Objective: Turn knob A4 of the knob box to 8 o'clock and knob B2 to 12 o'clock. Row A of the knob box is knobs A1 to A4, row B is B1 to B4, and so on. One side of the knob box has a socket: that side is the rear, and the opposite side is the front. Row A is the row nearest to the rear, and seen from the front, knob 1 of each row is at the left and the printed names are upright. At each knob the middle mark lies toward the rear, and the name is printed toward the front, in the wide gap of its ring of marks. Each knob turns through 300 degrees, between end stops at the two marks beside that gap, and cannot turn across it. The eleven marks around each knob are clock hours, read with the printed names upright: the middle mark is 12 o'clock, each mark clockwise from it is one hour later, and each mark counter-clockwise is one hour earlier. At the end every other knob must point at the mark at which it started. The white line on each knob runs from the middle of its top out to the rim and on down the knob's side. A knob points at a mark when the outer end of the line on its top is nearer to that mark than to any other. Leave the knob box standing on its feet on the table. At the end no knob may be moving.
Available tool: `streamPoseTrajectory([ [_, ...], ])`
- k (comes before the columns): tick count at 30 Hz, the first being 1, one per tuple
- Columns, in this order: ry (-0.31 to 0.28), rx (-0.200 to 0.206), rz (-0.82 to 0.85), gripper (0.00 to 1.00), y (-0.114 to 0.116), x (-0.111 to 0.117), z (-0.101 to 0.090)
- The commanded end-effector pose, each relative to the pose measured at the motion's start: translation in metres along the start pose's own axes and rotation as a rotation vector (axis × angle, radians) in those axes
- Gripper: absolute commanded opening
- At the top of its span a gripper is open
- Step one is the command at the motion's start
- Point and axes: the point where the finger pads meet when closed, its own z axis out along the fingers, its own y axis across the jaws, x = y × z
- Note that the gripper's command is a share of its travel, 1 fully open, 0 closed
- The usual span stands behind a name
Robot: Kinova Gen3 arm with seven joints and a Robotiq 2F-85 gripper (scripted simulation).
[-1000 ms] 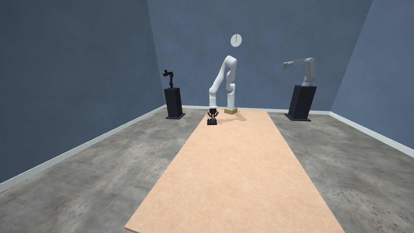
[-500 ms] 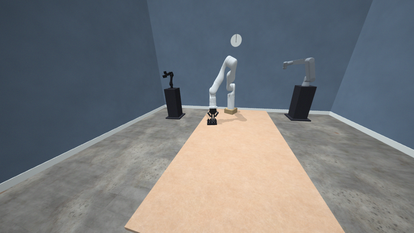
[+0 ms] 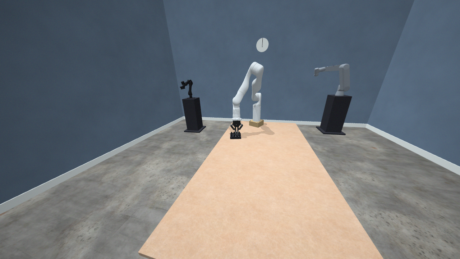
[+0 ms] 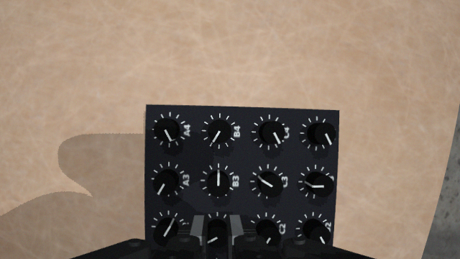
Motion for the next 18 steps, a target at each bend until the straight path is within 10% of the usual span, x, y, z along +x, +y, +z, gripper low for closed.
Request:
streamPoseTrajectory([
  [1, 0.000, 0.001, -0.001, 0.08, -0.0008, 0.0003, 0.0001],
  [18, 0.000, 0.001, -0.001, 0.19, -0.0008, 0.0003, 0.0001],
])
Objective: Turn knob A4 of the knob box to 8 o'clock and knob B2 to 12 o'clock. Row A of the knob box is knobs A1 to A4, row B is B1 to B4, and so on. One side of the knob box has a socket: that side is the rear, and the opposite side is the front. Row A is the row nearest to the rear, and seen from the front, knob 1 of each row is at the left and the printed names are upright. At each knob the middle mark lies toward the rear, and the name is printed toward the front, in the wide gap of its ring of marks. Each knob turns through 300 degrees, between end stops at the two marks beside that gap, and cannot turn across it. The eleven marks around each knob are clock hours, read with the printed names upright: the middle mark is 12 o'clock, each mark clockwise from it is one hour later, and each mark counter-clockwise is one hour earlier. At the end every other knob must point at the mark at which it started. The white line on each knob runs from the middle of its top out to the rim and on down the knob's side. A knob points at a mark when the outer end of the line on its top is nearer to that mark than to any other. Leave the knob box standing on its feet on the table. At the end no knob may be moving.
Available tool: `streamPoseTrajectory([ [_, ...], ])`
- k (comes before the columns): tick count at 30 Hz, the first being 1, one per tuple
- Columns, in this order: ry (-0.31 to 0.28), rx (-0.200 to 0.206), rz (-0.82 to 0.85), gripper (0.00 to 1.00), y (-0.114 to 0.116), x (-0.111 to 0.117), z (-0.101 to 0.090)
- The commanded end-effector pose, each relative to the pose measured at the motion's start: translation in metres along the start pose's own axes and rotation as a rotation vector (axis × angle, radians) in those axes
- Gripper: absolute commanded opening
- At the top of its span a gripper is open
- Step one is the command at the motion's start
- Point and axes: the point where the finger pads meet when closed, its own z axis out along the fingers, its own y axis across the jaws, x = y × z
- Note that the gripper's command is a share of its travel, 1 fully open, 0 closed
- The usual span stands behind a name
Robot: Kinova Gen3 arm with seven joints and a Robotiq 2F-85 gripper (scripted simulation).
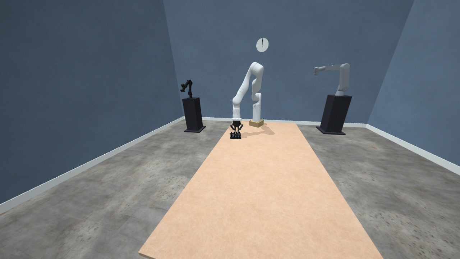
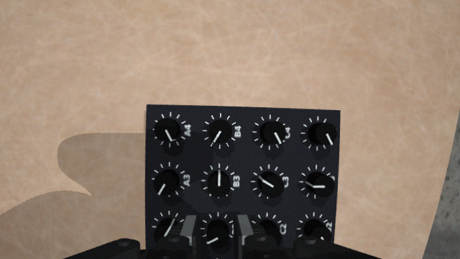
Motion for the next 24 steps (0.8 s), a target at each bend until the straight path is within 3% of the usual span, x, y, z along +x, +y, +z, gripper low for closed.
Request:
streamPoseTrajectory([
  [1, 0.001, 0.001, -0.001, 0.19, 0.000, 0.000, 0.000],
  [11, 0.001, 0.001, -0.001, 0.19, 0.000, 0.000, -0.003],
  [24, 0.001, 0.001, -0.001, 0.19, 0.000, 0.000, -0.030],
])
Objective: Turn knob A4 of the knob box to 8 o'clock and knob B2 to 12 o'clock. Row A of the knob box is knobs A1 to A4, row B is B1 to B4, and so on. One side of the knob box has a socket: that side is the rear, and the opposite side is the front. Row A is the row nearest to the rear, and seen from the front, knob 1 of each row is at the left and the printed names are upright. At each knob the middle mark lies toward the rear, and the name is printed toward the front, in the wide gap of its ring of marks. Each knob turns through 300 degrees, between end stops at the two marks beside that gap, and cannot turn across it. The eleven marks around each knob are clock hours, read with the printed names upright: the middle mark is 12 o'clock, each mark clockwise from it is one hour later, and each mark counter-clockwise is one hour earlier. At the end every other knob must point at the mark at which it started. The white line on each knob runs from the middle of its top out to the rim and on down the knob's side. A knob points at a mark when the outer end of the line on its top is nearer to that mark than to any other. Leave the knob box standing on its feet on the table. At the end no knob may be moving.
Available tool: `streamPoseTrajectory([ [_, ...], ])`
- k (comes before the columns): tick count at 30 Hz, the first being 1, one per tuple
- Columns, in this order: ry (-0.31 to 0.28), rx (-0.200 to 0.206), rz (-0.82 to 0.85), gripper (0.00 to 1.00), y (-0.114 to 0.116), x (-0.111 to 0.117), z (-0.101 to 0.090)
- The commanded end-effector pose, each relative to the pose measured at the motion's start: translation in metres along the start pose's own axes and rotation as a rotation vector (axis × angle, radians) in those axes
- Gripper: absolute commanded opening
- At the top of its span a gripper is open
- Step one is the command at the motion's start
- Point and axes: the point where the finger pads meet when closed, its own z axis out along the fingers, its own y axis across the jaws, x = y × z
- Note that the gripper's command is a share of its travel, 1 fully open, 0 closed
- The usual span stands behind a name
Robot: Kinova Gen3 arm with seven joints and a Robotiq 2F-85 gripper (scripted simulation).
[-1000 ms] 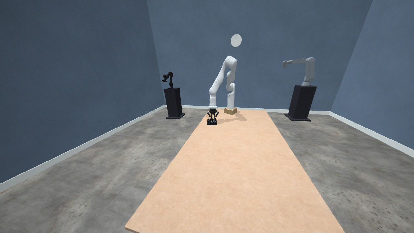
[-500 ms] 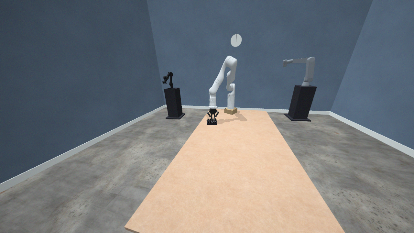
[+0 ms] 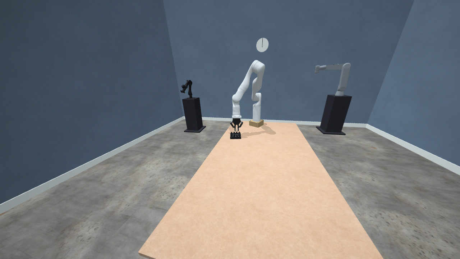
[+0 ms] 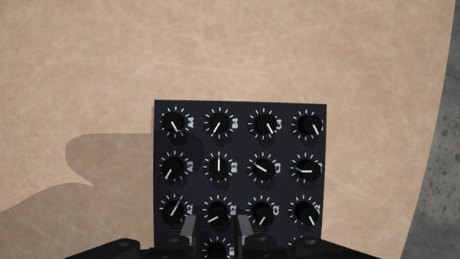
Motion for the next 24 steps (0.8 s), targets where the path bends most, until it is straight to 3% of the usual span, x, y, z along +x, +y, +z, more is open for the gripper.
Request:
streamPoseTrajectory([
  [1, 0.010, -0.004, -0.006, 0.19, -0.0006, 0.0045, -0.0089],
  [24, 0.010, -0.003, -0.012, 0.19, -0.0007, 0.0043, -0.0147],
])
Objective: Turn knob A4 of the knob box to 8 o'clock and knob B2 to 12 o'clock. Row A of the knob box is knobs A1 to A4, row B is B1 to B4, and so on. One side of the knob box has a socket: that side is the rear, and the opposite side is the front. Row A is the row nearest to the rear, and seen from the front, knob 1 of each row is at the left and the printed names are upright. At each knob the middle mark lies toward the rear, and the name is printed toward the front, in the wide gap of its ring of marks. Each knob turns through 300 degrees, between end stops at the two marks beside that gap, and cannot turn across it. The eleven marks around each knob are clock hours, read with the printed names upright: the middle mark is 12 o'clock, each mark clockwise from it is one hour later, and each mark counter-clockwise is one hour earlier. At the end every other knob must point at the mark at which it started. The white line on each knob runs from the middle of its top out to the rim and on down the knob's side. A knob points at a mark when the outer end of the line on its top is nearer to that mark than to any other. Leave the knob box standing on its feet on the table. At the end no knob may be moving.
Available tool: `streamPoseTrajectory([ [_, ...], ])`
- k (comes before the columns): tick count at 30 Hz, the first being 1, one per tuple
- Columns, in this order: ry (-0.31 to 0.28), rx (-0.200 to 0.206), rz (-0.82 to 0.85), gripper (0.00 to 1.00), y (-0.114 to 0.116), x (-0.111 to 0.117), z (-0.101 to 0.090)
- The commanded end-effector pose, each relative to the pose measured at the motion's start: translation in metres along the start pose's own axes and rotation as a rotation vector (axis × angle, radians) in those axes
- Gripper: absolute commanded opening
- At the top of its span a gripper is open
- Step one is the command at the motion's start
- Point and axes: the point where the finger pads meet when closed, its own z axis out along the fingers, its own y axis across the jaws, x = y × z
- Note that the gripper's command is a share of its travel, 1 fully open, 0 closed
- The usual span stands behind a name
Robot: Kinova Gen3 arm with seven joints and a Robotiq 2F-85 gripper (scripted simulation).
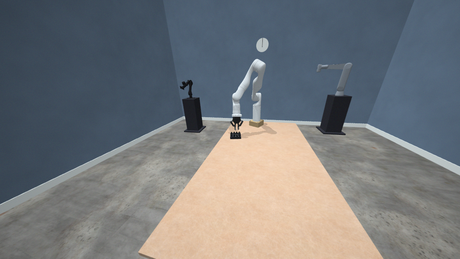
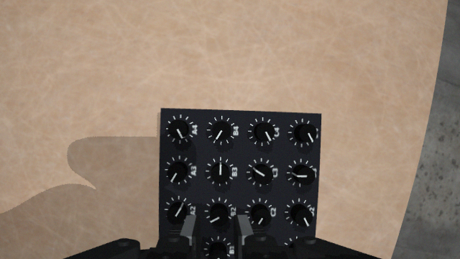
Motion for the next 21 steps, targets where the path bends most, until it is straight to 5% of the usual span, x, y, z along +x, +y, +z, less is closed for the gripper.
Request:
streamPoseTrajectory([
  [1, 0.001, 0.000, -0.007, 0.19, 0.0002, 0.0003, -0.0006],
  [11, -0.004, 0.007, -0.115, 0.19, -0.0013, -0.0015, -0.0006],
  [21, -0.011, 0.024, -0.451, 0.19, -0.0047, -0.0054, -0.0018],
])
